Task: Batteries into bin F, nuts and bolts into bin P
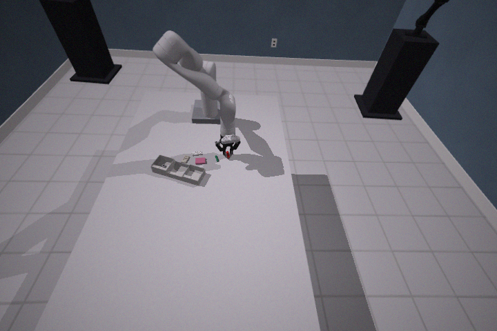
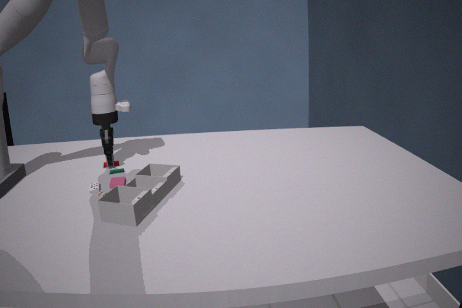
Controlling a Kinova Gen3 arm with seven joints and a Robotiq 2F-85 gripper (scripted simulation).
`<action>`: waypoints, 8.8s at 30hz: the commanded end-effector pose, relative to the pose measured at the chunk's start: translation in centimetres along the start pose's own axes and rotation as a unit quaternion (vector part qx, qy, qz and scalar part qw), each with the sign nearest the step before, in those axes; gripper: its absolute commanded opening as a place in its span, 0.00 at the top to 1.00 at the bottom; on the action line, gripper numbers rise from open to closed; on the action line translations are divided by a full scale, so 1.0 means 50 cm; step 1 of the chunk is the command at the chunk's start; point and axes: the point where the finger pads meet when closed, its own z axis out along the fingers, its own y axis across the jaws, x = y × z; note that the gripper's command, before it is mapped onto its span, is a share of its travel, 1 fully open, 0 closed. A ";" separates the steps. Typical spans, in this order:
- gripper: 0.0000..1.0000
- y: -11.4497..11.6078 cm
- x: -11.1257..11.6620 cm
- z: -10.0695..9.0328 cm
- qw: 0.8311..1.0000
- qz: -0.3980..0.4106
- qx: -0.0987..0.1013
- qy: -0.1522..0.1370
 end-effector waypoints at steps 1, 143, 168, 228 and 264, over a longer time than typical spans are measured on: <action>0.71 -0.003 -0.001 0.001 1.000 -0.001 0.001 -0.001; 0.91 0.520 0.142 -0.133 0.912 0.411 0.000 -0.001; 0.91 0.520 0.142 -0.133 0.541 0.841 0.000 0.000; 0.91 0.517 0.141 -0.030 0.489 0.872 0.000 0.000; 0.71 0.518 0.141 -0.056 0.489 0.872 0.000 0.000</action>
